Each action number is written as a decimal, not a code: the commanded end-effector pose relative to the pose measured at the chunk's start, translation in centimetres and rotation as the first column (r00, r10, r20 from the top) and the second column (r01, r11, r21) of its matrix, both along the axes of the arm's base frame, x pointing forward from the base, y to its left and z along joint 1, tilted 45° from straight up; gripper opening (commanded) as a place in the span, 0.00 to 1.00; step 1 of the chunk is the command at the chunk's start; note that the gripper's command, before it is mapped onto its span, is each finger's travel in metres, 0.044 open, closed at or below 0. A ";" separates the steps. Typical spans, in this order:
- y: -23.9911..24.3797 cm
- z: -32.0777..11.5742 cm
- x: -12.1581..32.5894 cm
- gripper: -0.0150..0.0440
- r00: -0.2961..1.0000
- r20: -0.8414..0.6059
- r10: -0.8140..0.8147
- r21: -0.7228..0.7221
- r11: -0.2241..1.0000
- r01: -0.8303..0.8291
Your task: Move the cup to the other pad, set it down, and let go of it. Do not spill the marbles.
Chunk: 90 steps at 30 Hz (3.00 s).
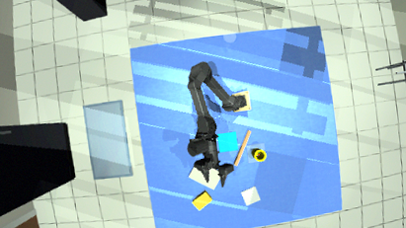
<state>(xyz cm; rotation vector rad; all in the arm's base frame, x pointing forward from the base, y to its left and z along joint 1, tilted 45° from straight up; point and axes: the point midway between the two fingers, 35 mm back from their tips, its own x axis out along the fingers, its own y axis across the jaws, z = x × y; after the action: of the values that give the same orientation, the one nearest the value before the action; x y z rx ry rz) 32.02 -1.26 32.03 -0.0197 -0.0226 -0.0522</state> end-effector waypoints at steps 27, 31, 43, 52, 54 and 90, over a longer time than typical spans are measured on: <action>8.5 -30.2 1.7 0.54 0.199 -0.870 -0.450 0.114 0.208 0.971; 8.8 -32.6 -0.3 0.54 0.069 -0.777 -0.625 0.067 0.027 0.997; 8.8 -33.1 -0.6 0.54 0.037 -0.726 -0.687 0.073 -0.024 0.997; 8.3 -33.6 -0.6 0.54 0.037 -0.726 -0.686 0.073 -0.024 0.997; 8.1 -33.9 -0.5 0.54 0.037 -0.726 -0.686 0.073 -0.024 0.997; 4.2 -37.6 -0.7 0.54 0.037 -0.724 -0.689 0.074 -0.024 0.997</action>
<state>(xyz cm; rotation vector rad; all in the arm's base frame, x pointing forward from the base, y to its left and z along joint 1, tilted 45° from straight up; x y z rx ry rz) 31.61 3.31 -5.28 0.6689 0.5865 -1.5097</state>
